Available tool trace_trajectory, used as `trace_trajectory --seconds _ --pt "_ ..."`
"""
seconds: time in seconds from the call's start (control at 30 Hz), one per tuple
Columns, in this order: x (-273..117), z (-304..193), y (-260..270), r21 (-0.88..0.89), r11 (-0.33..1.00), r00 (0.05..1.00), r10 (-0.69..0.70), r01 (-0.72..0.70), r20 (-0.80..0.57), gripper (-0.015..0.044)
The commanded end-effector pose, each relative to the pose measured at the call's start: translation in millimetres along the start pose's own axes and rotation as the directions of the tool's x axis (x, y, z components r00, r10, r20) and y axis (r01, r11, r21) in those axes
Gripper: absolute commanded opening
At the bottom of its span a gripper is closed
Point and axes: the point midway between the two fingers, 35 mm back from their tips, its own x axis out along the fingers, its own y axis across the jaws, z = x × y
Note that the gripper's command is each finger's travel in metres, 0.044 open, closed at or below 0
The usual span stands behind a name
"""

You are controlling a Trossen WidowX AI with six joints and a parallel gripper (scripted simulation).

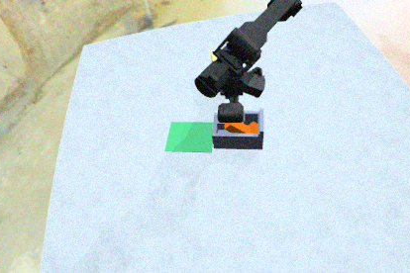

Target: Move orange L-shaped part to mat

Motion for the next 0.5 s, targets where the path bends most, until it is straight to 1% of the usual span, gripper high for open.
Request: trace_trajectory --seconds 0.0,0.47 --pt "14.1 1.5 1.1 -0.001 1.000 1.000 0.004 -0.004 0.006 0.0280" --pt "31.9 1.5 0.2 -0.001 1.000 1.000 0.004 -0.004 0.006 0.0280"
